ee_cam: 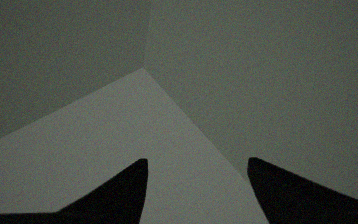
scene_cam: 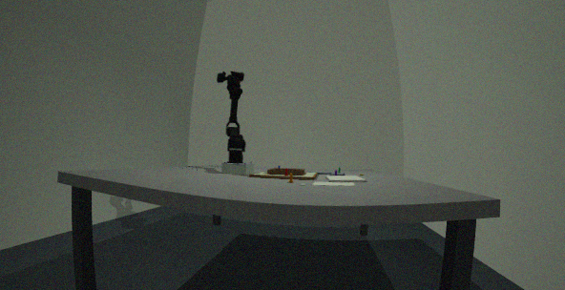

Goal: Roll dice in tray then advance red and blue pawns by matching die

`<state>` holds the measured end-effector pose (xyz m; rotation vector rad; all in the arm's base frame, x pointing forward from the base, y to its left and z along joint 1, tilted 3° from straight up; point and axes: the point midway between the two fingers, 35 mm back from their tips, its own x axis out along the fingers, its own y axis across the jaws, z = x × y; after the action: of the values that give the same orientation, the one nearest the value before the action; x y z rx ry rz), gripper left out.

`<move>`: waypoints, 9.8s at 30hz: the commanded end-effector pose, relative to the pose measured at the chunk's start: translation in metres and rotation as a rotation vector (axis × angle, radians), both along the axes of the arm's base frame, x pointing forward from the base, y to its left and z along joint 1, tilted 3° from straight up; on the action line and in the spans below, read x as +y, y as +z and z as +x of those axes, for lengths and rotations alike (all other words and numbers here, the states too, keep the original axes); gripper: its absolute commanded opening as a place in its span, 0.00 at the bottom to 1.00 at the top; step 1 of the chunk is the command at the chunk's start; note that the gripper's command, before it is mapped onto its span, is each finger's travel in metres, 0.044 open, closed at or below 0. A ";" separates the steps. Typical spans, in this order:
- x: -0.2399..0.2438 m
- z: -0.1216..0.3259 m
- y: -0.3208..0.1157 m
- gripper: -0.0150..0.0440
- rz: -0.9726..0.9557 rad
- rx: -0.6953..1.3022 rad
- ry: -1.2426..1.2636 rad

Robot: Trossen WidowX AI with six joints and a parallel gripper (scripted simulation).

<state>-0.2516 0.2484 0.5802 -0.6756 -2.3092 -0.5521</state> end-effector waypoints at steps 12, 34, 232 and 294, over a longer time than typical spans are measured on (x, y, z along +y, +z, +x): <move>-0.193 0.102 0.088 0.72 0.361 0.444 0.262; -0.294 0.427 0.043 0.72 0.568 1.376 0.752; -0.191 0.521 -0.505 0.25 0.948 3.518 -0.122; -0.196 0.493 -0.460 0.74 0.699 3.022 0.289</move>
<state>0.2401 0.0518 0.1065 -0.1068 0.6892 0.1662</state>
